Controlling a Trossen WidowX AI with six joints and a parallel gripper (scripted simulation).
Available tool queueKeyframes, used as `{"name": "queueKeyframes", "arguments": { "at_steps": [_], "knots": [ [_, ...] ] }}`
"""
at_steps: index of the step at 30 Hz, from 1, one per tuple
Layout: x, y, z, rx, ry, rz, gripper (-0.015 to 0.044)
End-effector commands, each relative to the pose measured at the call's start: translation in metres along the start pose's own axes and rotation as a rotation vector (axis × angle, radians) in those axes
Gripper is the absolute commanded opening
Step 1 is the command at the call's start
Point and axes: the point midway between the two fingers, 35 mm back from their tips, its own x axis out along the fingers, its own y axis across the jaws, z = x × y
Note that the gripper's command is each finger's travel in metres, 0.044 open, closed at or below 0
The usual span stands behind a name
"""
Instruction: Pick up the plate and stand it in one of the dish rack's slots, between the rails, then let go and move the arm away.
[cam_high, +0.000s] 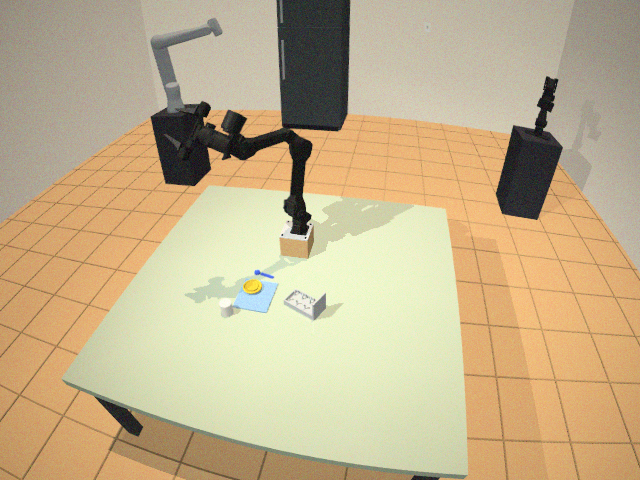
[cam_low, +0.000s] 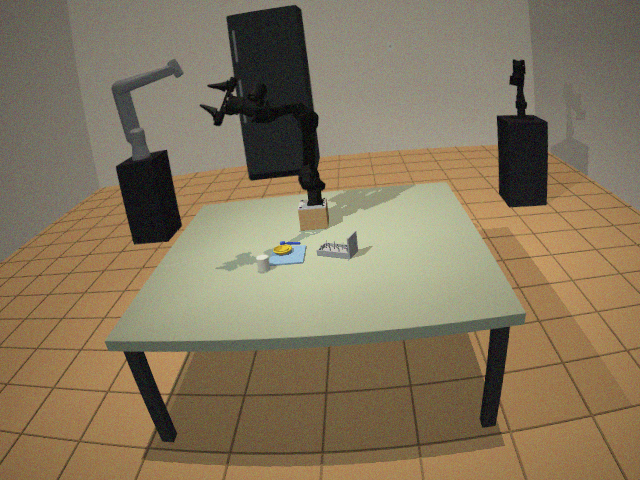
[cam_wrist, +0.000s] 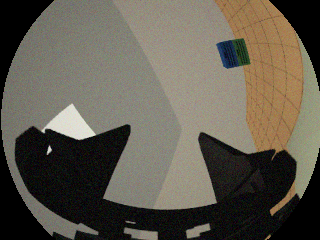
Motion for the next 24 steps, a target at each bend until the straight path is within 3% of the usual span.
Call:
{"name": "queueKeyframes", "arguments": {
  "at_steps": [1,24],
  "knots": [
    [-0.002,-0.027,-0.005,-0.117,0.03,-0.07,0.04],
    [-0.038,-0.163,-0.016,-0.773,0.293,-0.421,0.04]
  ]
}}
